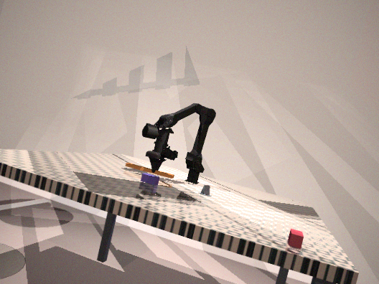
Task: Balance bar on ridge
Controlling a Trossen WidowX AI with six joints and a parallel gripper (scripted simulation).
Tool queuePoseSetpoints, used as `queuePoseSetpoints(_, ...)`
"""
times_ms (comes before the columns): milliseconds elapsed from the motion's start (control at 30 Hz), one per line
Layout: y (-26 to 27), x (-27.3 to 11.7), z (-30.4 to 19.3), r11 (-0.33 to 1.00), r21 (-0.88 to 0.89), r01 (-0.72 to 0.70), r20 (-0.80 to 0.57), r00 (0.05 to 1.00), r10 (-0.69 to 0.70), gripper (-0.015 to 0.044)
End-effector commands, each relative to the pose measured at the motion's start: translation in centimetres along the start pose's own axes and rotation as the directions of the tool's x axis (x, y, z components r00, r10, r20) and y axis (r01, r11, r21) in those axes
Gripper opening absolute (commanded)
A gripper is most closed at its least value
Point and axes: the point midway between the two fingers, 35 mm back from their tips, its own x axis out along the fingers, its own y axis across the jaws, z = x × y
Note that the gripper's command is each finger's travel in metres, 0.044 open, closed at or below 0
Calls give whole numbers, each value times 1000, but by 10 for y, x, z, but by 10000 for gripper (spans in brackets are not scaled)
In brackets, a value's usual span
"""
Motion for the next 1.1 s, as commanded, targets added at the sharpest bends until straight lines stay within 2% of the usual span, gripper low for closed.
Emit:
queuePoseSetpoints(0, -2, -12, -1, 1000, 1, 7, -5, 1000, -7, 0)
queuePoseSetpoints(833, 1, -76, 1, 1000, 4, 9, -4, 1000, -9, 0)
queuePoseSetpoints(1067, -7, -81, 6, 1000, 25, 9, -3, 1000, -9, 0)
